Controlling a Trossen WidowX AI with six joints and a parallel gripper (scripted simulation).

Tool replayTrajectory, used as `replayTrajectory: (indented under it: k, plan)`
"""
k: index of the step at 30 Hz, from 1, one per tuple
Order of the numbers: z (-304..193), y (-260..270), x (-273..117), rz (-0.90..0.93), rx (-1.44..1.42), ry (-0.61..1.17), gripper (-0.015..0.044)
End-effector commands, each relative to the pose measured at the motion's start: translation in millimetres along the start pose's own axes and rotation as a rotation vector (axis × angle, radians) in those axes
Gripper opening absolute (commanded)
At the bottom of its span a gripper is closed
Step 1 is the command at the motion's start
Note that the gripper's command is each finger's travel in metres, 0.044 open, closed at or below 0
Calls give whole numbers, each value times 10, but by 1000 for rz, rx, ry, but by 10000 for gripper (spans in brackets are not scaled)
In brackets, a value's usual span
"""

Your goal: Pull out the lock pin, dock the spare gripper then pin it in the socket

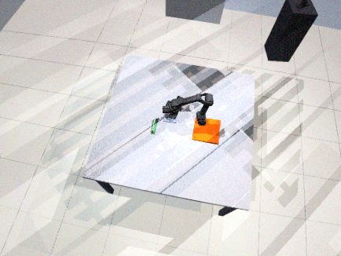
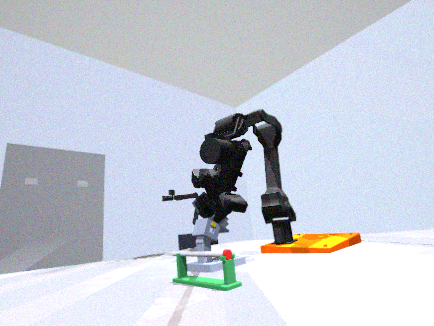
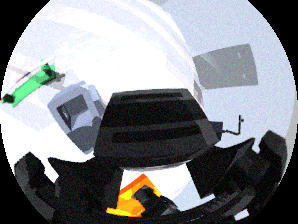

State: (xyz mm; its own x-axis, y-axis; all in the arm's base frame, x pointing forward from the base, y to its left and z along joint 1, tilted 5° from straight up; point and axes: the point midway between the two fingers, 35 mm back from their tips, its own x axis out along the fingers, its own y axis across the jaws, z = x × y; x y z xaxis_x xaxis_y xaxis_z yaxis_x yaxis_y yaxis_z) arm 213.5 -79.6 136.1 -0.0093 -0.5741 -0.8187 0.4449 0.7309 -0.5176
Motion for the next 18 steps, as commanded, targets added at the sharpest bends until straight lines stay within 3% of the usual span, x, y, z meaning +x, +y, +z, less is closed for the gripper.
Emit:
replayTrajectory:
  k: [1,18]
  plan:
    - [19,-16,-40,-24,67,-17,0]
    - [6,-5,-152,-87,378,-80,0]
